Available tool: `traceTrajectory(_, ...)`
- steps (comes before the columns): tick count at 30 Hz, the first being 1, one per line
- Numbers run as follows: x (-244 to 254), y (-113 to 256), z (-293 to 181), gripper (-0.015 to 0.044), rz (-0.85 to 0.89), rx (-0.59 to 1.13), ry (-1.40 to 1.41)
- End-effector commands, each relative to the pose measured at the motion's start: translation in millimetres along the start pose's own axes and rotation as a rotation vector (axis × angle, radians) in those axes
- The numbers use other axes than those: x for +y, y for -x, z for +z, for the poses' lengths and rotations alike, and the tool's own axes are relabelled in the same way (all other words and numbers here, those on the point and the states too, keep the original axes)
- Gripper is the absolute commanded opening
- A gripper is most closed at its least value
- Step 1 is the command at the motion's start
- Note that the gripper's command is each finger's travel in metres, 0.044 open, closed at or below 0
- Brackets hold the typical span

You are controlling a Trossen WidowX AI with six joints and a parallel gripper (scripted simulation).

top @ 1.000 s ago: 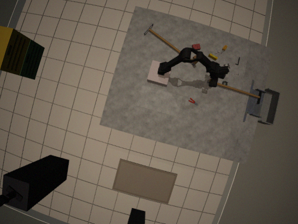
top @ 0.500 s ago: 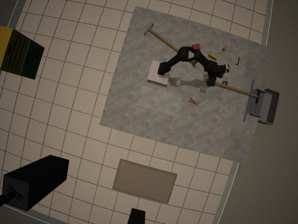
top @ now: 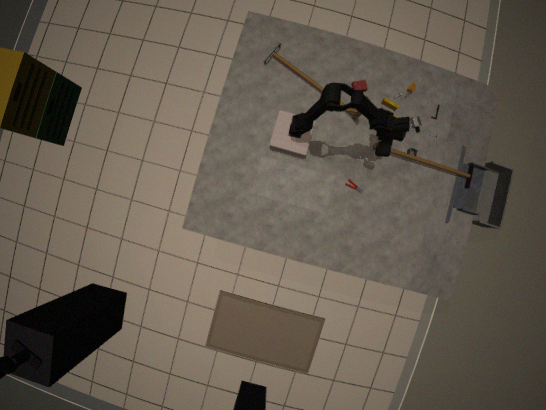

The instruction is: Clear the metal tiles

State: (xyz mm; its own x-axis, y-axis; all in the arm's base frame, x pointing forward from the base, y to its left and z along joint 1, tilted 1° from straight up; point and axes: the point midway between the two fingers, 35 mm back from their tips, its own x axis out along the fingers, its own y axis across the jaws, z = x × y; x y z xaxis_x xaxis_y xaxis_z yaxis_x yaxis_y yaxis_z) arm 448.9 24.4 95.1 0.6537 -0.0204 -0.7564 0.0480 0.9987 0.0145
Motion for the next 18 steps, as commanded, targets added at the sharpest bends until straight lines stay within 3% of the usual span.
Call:
traceTrajectory(1, 0.0, 5.5, -1.7, 0.0000, -0.002, -0.011, -0.001)
traceTrajectory(18, 0.7, 19.0, -20.9, 0.0000, -0.001, -0.011, -0.001)
